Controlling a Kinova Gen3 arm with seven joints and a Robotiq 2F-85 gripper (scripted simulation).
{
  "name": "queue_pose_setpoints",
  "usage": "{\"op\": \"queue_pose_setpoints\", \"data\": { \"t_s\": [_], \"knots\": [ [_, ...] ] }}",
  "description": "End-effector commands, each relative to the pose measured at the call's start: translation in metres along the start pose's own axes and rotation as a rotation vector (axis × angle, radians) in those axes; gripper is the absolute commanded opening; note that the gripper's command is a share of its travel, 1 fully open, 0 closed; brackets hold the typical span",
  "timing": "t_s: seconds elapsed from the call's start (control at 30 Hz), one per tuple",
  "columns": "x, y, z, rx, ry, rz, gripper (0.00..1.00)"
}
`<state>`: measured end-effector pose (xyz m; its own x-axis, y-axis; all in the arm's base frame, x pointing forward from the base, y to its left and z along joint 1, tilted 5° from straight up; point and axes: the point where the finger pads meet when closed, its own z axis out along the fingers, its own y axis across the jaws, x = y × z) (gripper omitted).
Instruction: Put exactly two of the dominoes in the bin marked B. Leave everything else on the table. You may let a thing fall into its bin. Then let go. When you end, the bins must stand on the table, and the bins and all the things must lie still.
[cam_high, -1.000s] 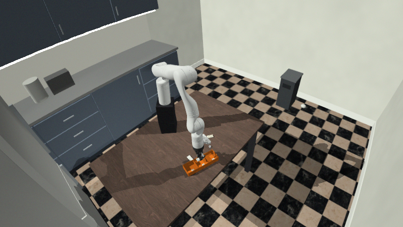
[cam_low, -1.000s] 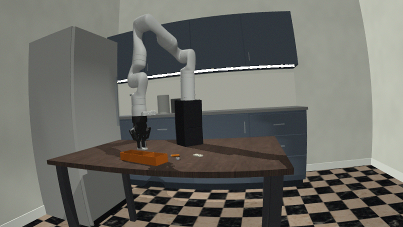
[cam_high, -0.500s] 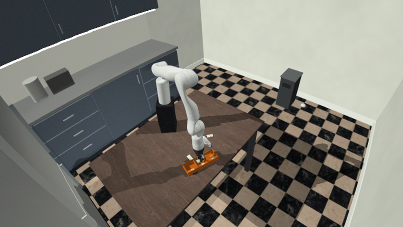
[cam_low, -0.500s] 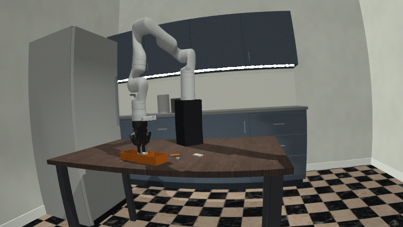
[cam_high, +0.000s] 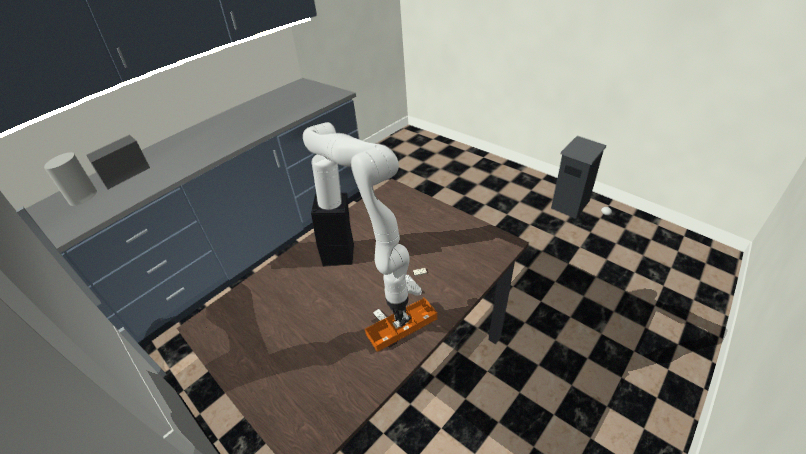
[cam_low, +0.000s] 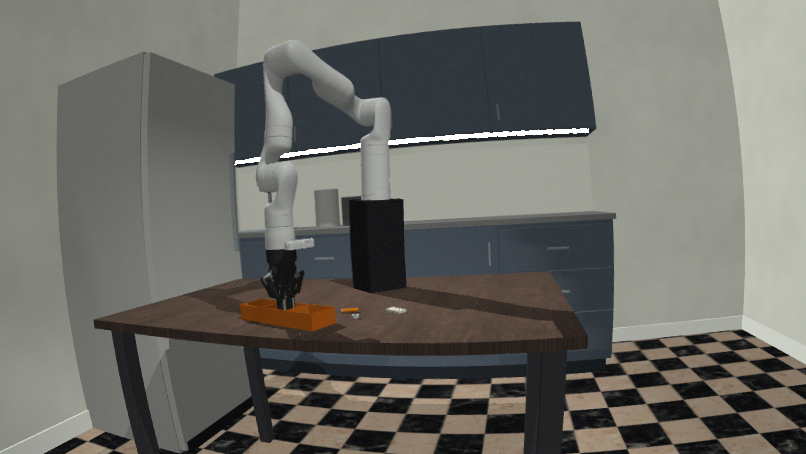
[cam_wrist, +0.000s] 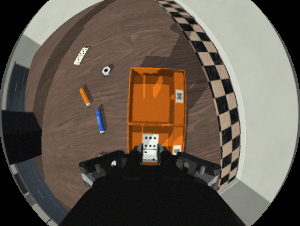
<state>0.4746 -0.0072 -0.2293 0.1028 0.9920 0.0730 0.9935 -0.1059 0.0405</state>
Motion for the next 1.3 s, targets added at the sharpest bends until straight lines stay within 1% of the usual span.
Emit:
{"op": "queue_pose_setpoints", "data": {
  "t_s": [0.0, 0.2, 0.23, 0.8, 1.27],
  "knots": [
    [0.0, 0.001, 0.0, -0.001, 0.0, 0.0, 0.21],
    [0.001, 0.001, 0.0, -0.001, 0.0, 0.0, 0.21],
    [0.001, 0.001, 0.0, -0.001, 0.0, 0.0, 0.32],
    [0.001, 0.001, 0.0, -0.001, 0.0, 0.0, 0.32],
    [0.001, 0.001, -0.016, -0.001, 0.0, 0.0, 0.32]
  ]
}}
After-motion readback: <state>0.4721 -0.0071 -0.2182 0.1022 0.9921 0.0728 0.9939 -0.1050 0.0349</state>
